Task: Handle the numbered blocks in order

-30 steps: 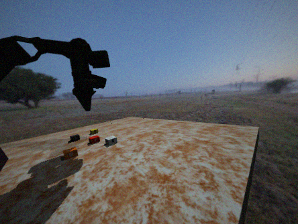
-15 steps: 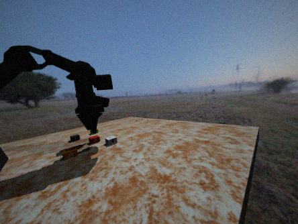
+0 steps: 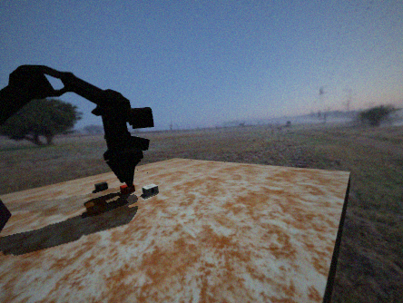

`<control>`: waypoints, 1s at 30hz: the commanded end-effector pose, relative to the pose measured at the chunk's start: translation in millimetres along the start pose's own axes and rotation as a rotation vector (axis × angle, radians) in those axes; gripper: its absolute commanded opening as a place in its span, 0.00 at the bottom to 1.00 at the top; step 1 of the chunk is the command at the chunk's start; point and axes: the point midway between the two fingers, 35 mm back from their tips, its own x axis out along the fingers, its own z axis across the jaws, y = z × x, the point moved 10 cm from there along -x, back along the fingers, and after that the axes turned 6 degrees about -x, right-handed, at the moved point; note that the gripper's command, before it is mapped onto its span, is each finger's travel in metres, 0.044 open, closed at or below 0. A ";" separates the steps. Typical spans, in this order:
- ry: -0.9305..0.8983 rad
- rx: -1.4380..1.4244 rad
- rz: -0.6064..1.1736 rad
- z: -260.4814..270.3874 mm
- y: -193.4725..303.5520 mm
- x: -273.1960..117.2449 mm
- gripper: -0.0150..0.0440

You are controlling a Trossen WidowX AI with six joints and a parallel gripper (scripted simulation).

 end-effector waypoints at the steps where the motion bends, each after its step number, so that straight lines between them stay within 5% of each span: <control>1: -0.009 0.012 0.006 -1.4 1.6 8.7 0.93; 8: -0.009 0.011 0.006 -1.1 2.1 17.2 0.93; 19: -0.009 0.011 0.006 -1.1 2.1 17.2 0.46; 30: -0.009 0.011 0.006 -1.1 2.1 17.2 0.46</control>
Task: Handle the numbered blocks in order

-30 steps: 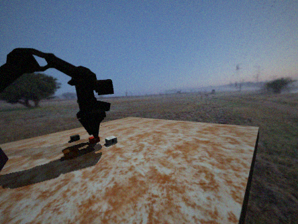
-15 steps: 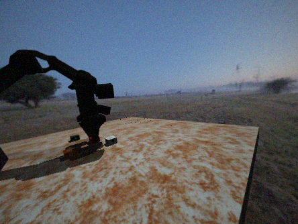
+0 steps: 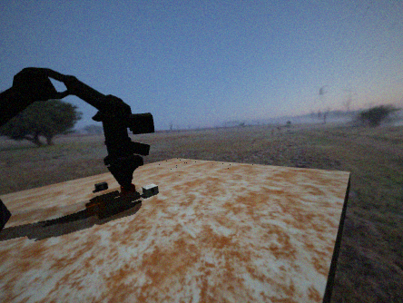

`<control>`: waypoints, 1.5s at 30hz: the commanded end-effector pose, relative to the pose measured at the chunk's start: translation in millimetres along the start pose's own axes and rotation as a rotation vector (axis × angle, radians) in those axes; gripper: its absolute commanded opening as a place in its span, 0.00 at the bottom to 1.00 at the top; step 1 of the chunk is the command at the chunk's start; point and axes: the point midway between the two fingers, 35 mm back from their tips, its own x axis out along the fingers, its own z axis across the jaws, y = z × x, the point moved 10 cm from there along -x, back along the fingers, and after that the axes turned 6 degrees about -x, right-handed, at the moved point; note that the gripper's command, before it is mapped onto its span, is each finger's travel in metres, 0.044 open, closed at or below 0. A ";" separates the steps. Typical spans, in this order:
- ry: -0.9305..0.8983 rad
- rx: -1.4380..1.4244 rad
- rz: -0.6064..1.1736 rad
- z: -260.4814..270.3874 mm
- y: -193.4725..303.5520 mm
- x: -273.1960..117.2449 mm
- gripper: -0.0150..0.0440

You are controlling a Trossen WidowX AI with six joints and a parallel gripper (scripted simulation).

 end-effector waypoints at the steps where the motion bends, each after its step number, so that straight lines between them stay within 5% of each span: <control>1: -0.004 0.006 0.000 -0.4 0.2 0.8 0.46; 30: -0.004 0.006 0.000 -0.4 0.2 0.8 0.46; 40: -0.004 0.006 0.000 -0.4 0.2 0.8 0.90; 45: -0.003 0.006 0.000 -0.7 -0.3 -10.7 0.93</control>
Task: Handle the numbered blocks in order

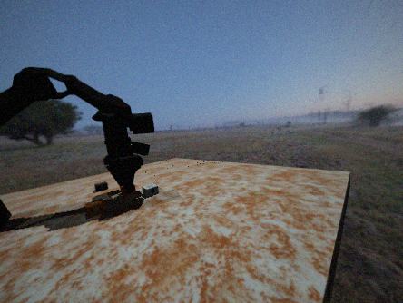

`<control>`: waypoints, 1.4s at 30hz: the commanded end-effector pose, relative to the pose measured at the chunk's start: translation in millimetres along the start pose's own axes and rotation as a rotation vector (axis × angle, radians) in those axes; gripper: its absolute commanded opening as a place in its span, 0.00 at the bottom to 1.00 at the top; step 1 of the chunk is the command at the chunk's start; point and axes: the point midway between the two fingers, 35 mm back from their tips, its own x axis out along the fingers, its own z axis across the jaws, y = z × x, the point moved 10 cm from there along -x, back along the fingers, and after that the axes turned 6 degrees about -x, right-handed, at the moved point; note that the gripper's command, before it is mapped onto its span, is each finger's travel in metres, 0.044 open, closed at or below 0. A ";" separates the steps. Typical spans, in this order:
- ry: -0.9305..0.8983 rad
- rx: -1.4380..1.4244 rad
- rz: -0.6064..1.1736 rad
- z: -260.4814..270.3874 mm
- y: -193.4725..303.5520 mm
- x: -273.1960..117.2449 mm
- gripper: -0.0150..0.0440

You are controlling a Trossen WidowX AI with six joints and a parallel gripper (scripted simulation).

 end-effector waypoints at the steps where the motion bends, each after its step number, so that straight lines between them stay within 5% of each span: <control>1: 0.002 0.000 -0.005 -0.8 -0.6 -22.9 0.93; 6: 0.002 0.000 -0.005 -0.7 -0.1 -34.7 0.93; 13: 0.005 0.000 -0.004 -0.9 -0.1 -113.1 0.62; 17: 0.004 0.000 -0.004 -0.7 0.2 -115.8 0.46; 26: 0.005 0.001 -0.004 -2.6 -0.8 -116.0 0.46; 37: 0.008 -0.001 -0.006 -71.5 -29.4 -117.1 0.46; 42: 0.008 -0.002 -0.007 -72.7 -31.8 -59.1 0.68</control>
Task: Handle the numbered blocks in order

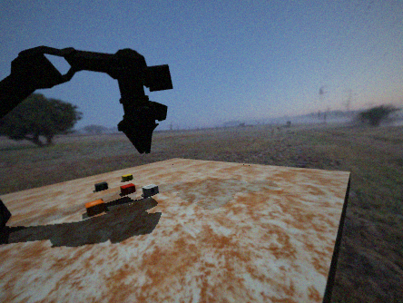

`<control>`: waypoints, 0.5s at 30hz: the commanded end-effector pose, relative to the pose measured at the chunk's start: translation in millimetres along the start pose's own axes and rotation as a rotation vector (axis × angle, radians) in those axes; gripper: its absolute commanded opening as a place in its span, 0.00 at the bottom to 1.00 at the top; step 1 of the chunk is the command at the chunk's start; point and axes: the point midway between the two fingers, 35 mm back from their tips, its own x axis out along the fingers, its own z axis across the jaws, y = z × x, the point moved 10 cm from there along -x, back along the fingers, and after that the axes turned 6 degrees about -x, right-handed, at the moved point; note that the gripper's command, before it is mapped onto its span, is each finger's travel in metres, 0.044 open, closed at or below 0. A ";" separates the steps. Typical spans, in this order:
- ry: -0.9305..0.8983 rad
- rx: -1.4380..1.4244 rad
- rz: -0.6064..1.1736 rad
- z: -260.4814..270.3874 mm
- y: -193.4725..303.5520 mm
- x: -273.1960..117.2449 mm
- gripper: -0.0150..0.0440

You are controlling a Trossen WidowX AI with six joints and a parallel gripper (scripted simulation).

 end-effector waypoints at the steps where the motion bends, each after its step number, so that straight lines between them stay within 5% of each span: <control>1: -0.023 0.007 0.028 2.3 2.2 53.9 0.72; 6: -0.024 0.007 0.028 3.1 3.6 64.0 0.93; 15: -0.024 0.008 0.028 3.4 3.6 75.9 0.93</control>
